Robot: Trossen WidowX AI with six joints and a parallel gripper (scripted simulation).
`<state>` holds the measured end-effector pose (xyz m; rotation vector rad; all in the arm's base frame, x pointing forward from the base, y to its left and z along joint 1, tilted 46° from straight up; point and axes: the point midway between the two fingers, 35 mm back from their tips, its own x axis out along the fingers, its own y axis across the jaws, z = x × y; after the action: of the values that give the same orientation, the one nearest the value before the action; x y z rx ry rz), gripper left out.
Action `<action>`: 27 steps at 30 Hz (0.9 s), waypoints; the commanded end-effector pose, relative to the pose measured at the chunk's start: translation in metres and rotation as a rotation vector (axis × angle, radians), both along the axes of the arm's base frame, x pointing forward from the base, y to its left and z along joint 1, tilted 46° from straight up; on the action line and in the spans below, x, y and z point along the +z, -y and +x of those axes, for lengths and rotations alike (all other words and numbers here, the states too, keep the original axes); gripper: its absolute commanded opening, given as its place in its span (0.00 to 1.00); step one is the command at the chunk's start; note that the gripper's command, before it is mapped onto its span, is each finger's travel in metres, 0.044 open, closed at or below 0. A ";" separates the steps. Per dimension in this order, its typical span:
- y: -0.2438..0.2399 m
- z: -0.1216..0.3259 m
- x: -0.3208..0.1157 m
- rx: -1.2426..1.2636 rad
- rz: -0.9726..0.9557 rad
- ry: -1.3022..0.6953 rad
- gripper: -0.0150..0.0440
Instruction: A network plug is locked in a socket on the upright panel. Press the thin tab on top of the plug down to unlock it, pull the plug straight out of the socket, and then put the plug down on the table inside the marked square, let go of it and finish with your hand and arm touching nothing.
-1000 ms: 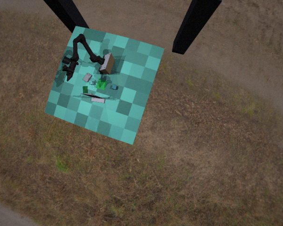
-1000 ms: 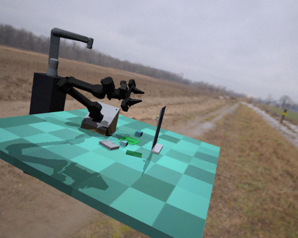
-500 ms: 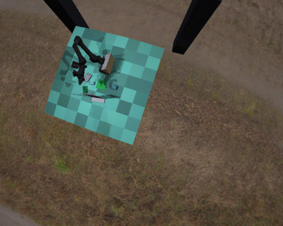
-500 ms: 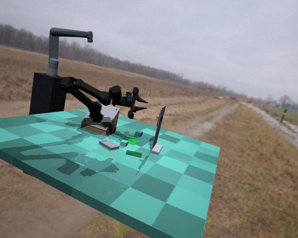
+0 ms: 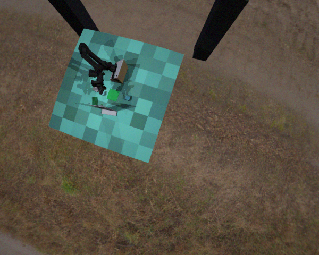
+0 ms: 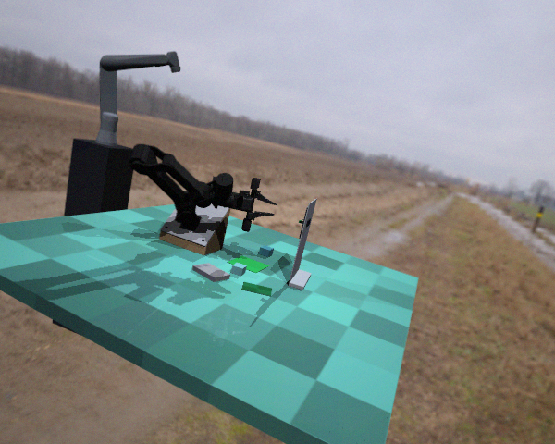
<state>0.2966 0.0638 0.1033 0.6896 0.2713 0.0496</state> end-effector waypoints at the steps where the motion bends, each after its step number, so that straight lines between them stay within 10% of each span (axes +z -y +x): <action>1: -0.001 -0.018 -0.023 -0.015 0.075 -0.054 0.52; 27: 0.000 0.032 -0.030 -0.012 0.088 -0.045 0.52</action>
<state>0.3181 0.0648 0.0757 0.7851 0.3127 0.0298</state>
